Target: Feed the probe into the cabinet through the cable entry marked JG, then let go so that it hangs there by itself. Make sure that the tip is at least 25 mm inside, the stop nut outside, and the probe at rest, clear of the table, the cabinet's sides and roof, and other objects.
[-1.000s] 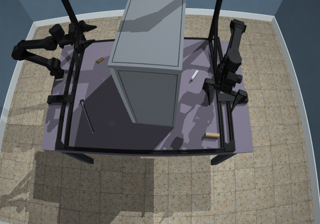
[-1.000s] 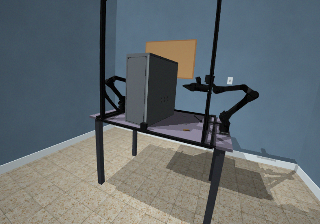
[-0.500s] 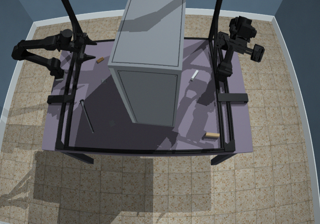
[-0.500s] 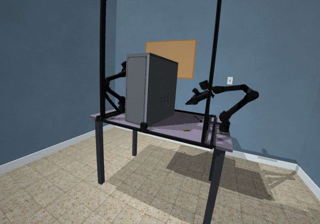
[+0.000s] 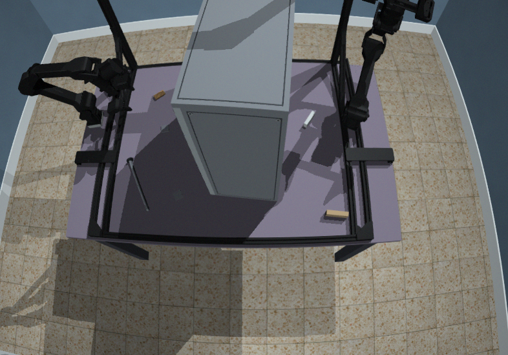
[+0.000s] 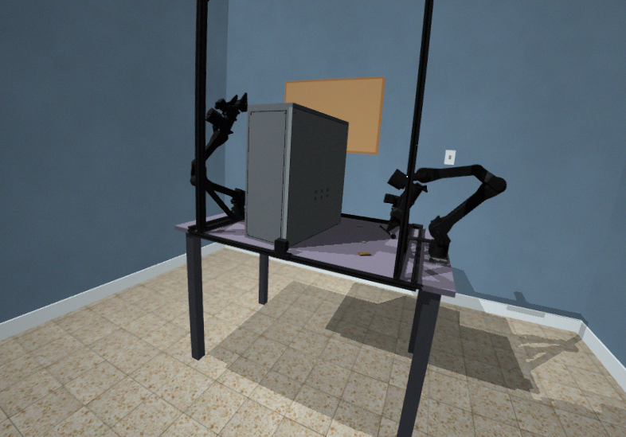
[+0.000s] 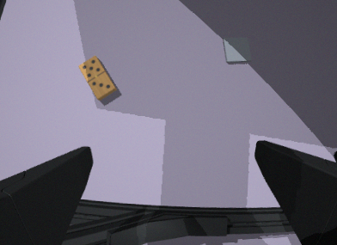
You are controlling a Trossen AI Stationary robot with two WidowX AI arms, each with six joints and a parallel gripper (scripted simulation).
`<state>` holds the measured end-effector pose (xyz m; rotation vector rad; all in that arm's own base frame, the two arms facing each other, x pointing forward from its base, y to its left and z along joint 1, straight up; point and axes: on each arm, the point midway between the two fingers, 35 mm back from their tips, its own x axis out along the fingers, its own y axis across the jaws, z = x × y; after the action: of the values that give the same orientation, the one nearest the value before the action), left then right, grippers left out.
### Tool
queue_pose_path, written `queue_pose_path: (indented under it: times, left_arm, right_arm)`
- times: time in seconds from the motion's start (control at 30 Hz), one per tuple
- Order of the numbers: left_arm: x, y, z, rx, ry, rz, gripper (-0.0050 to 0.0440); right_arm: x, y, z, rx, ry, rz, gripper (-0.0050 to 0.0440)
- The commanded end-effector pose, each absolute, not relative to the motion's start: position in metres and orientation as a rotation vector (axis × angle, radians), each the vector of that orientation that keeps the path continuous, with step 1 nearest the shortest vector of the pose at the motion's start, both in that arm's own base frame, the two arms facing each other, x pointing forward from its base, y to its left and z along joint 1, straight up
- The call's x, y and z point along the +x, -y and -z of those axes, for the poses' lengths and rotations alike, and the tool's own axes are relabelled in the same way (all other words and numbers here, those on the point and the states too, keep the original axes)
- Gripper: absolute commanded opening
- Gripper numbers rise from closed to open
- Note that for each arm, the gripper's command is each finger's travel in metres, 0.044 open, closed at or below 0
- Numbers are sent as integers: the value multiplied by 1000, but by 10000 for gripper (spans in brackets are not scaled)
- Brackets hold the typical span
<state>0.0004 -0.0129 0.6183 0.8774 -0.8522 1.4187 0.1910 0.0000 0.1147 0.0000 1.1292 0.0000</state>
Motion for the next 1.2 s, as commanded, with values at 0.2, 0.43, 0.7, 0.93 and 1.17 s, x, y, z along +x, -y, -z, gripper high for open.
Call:
queue_pose_path:
  times: [0.2, 0.43, 0.7, 0.93, 1.17]
  left_arm:
    - [0, 22, -618, 829, 871, -1349, 440]
    - [13, -23, -590, 497, 762, -1078, 440]
    - [37, -44, -555, 281, 605, -855, 440]
    - [69, -45, -507, 107, 383, -578, 440]
    - [90, -30, -461, 22, 173, -325, 440]
  right_arm:
    - [177, 0, -109, 0, -1200, 0, 440]
    - [177, 0, -109, 0, -1200, 0, 440]
    - [177, 0, -109, 0, -1200, 0, 440]
    - [177, 0, -109, 0, -1200, 0, 440]
    - [177, 0, -109, 0, -1200, 0, 440]
